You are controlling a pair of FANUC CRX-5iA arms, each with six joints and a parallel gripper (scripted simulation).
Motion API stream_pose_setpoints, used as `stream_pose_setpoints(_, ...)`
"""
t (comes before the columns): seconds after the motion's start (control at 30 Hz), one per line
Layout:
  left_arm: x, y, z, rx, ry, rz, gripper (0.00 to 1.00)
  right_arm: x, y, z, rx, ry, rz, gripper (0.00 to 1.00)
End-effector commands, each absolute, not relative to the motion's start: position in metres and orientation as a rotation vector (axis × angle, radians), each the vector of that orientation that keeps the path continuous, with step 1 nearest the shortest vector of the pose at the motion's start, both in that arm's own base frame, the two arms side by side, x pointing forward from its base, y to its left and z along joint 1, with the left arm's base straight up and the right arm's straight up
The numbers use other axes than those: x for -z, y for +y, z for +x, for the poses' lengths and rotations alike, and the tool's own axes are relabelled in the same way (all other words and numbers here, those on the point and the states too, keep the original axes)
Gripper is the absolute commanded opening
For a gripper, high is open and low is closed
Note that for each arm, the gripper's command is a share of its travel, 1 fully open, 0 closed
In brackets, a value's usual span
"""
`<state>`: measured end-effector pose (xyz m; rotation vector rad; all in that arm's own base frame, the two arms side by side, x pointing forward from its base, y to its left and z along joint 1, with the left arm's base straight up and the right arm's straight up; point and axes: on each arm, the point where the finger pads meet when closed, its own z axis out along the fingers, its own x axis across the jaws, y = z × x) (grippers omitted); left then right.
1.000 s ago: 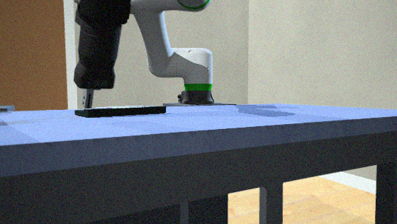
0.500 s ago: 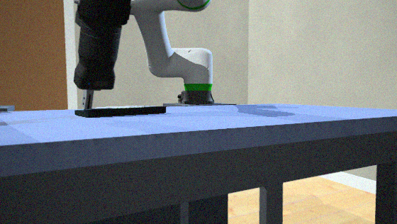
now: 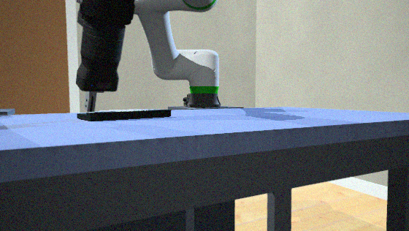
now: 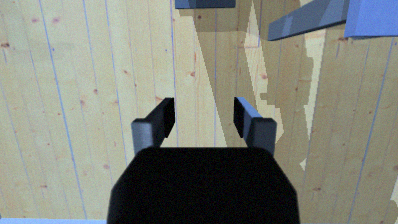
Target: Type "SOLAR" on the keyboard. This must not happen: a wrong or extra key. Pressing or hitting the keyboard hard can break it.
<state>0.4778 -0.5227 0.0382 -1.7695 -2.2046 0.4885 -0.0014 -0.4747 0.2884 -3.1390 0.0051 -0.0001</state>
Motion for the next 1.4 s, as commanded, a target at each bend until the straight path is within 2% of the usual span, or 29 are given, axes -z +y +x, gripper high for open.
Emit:
stream_pose_setpoints(0.0, -0.045, -0.523, 0.478, -0.49, -2.207, -1.772, 0.0, -0.29, -0.475, -0.002, 0.0, 0.005, -3.142, 1.0)
stream_pose_setpoints(0.4, -0.048, -0.515, 0.476, -0.49, -2.207, -1.772, 0.0, -0.29, -0.475, -0.002, 0.0, 0.005, -3.142, 1.0)
stream_pose_setpoints(0.8, -0.047, -0.411, 0.453, -0.489, -2.207, -1.771, 0.0, -0.29, -0.475, -0.002, 0.0, 0.005, -3.142, 1.0)
stream_pose_setpoints(1.37, -0.044, -0.378, 0.446, -0.489, -2.207, -1.771, 0.0, -0.29, -0.475, -0.002, 0.0, 0.005, -3.142, 1.0)
